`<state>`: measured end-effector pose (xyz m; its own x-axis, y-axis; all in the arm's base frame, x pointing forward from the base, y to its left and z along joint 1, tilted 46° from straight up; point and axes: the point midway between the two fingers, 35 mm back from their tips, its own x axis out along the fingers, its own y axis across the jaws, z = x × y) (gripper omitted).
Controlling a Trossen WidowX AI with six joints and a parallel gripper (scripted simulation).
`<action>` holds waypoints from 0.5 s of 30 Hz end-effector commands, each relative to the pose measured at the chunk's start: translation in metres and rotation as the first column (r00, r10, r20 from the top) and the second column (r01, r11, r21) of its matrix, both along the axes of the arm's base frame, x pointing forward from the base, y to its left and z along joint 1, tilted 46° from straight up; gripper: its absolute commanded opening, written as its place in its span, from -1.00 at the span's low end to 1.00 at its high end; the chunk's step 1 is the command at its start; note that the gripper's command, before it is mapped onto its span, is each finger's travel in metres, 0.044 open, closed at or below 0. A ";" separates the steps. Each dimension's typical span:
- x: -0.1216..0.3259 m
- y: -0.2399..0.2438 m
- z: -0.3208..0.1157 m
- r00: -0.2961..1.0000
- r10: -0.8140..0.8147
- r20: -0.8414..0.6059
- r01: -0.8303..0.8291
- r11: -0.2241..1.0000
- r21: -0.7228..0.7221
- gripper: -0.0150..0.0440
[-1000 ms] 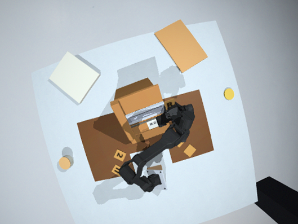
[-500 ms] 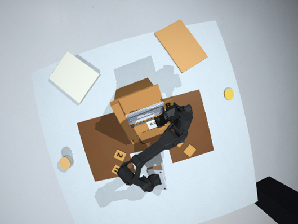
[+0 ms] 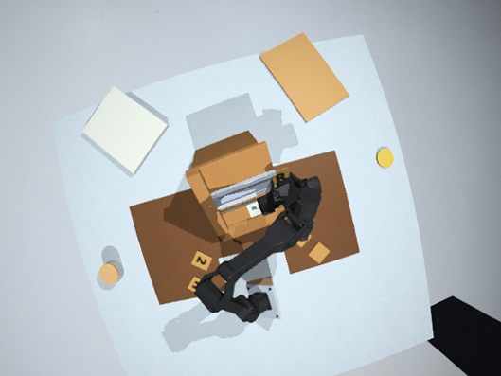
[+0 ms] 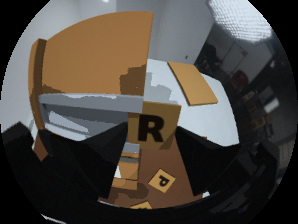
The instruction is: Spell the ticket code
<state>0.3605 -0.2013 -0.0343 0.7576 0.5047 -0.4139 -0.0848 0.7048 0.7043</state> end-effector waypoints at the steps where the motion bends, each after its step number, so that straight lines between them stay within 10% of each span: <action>1: 0.000 0.001 0.003 1.000 -0.003 0.001 0.003 1.000 -0.003 -0.49; 15: -0.001 0.006 0.008 1.000 -0.003 0.000 0.003 1.000 -0.003 -0.49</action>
